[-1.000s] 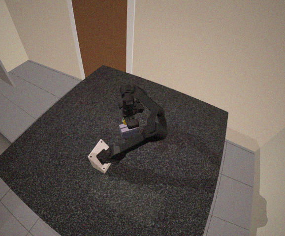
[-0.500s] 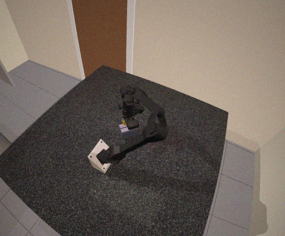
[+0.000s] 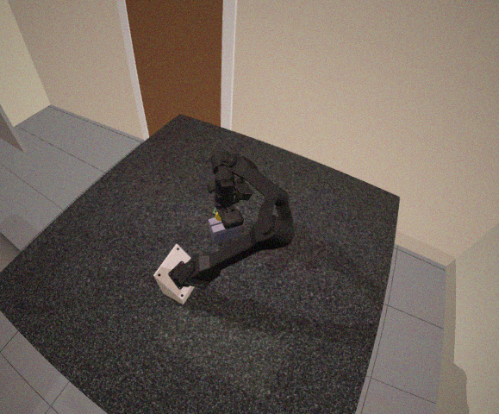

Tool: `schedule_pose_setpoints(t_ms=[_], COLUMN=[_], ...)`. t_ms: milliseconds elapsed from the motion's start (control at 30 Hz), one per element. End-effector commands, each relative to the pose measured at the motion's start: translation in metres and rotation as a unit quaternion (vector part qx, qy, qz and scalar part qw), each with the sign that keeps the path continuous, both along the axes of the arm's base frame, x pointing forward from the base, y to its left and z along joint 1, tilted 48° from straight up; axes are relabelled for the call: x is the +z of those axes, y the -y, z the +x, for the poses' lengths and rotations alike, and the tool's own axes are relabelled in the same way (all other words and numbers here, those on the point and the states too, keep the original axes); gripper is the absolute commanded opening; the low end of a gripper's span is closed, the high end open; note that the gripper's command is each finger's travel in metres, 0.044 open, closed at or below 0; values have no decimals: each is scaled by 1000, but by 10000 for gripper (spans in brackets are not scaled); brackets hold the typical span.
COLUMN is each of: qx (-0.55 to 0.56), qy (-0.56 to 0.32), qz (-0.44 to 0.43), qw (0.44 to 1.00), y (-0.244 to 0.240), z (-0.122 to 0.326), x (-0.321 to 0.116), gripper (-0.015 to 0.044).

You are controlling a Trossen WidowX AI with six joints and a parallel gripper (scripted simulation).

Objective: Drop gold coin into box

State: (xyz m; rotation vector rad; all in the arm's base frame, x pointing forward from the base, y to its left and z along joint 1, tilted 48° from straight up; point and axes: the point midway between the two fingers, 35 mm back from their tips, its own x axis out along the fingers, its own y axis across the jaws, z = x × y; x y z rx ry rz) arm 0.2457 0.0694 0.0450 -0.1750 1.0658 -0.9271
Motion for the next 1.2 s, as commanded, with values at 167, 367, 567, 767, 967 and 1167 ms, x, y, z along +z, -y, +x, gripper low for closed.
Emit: schedule_pose_setpoints(t_ms=[167,367,567,767,967,1167], qx=[2,2,0,0,0,0], qy=[-2,-2,0,0,0,-1], qz=[-3,-3,0,0,0,0], qw=[1000,1000,1000,1000,1000,1000], y=[4,6,4,4,2,-9], z=[-1,0,1,1,0,-2], x=[-3,-5,-4,-4,-2,8], gripper=[0,0,131,161,213,371])
